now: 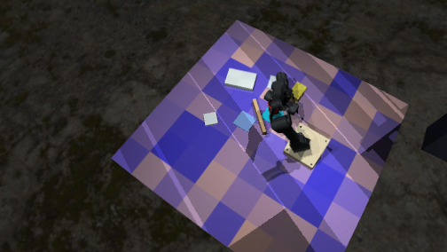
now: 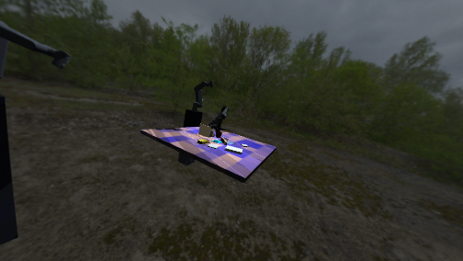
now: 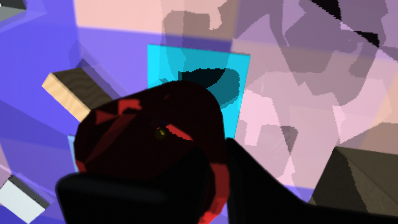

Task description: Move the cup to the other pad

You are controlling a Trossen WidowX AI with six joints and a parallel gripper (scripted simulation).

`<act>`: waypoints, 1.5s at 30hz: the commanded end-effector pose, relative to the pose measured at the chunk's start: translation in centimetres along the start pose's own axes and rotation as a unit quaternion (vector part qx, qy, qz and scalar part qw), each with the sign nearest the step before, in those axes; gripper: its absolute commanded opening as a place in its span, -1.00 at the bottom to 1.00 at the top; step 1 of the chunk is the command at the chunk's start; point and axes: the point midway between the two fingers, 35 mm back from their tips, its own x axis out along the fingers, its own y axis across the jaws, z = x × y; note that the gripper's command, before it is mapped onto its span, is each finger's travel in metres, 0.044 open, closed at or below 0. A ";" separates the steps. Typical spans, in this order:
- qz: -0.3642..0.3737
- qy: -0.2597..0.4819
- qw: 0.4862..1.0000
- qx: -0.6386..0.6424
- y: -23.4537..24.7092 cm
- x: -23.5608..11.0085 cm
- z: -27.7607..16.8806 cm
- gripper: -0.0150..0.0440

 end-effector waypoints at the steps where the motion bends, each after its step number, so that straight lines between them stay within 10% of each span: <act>1: -0.003 0.005 1.000 0.002 -0.1 0.9 -0.2 -0.49; 45: -0.001 0.002 1.000 0.000 -0.2 4.5 -0.1 -0.31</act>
